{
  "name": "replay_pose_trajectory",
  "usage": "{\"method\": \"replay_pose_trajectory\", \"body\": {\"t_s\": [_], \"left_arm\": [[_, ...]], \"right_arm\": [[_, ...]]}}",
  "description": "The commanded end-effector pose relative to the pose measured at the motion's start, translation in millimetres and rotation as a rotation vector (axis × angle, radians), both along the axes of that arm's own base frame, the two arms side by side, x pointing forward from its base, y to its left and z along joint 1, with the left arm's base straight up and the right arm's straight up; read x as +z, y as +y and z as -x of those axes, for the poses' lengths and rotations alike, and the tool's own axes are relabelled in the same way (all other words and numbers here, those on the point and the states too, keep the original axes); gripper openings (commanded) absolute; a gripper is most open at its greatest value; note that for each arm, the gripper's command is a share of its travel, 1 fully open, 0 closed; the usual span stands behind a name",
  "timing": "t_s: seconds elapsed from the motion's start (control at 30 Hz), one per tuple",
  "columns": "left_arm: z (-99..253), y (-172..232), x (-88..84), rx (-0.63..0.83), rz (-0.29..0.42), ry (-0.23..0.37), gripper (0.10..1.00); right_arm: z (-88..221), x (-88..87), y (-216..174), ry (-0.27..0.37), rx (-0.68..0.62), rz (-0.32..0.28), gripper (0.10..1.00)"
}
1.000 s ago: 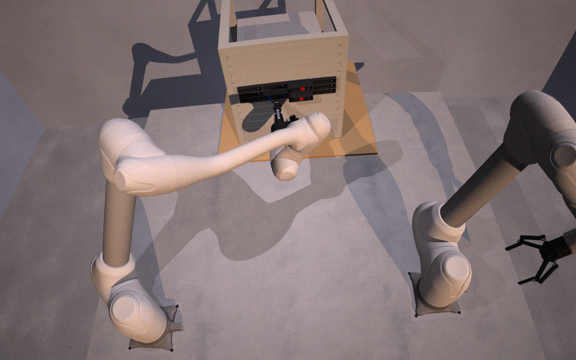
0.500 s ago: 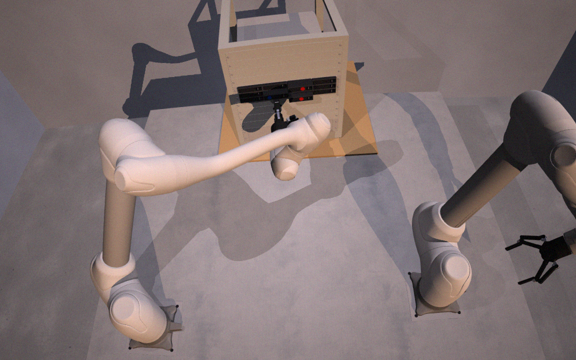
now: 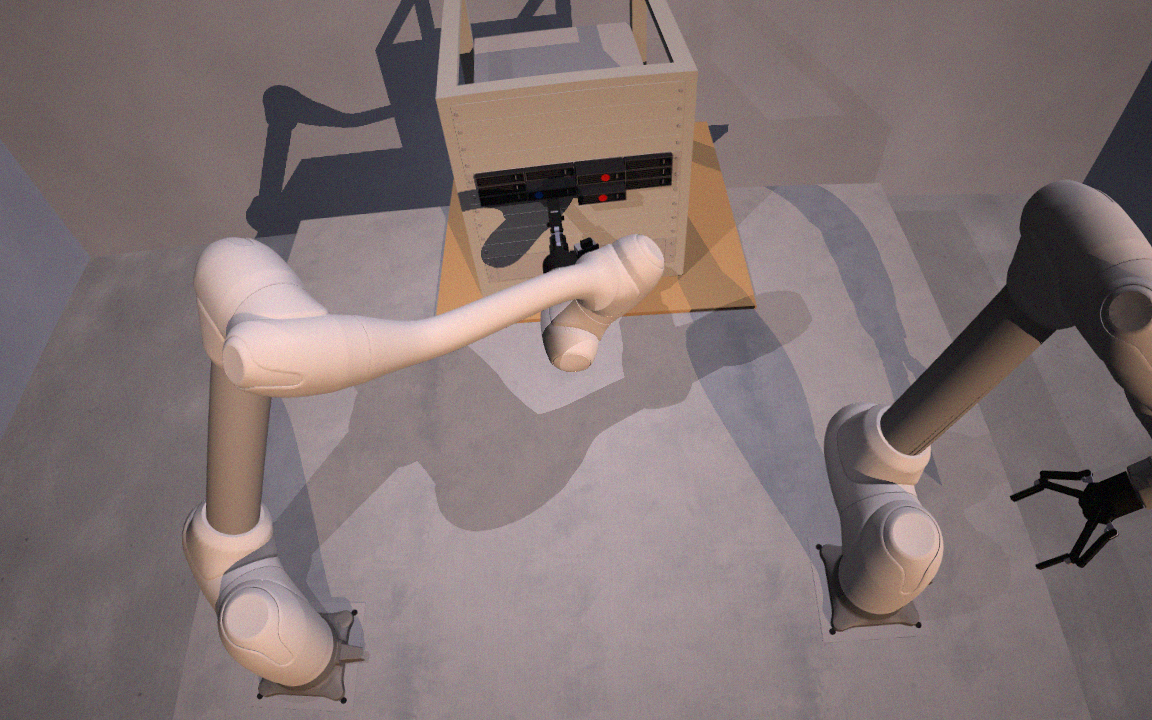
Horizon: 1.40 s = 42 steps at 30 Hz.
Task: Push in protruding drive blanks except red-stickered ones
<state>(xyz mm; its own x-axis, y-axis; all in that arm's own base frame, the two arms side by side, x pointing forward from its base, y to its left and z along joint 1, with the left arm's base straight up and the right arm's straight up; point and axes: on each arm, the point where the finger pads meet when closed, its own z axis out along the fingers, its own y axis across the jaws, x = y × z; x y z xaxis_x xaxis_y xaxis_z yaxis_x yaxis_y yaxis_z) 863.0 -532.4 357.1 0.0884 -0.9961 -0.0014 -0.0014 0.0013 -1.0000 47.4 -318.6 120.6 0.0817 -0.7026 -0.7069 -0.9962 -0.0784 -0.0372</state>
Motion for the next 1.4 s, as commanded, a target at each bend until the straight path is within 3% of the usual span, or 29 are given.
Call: {"method": "replay_pose_trajectory", "body": {"t_s": [0.0, 0.37, 0.97, 1.17, 1.37], "left_arm": [[21, -2, 1.6, 0.000, 0.001, -0.001, 0.099], [57, -5, 1.6, 0.000, 0.001, -0.001, 0.099], [58, -5, 1.9, 0.000, 0.001, -0.001, 0.099], [58, -5, 27.7, 0.000, 0.001, -0.001, 0.099], [57, -5, 29.9, 0.000, 0.001, -0.001, 0.099]], "right_arm": [[0, 0.4, 0, 0.000, 0.000, 0.001, 1.000], [0, 0.4, 0, 0.000, 0.000, 0.001, 1.000], [0, 0.4, 0, 0.000, 0.000, 0.001, 1.000], [0, 0.4, 0, 0.000, 0.000, 0.001, 1.000], [0, 0.4, 0, 0.000, 0.000, 0.001, 1.000]]}}
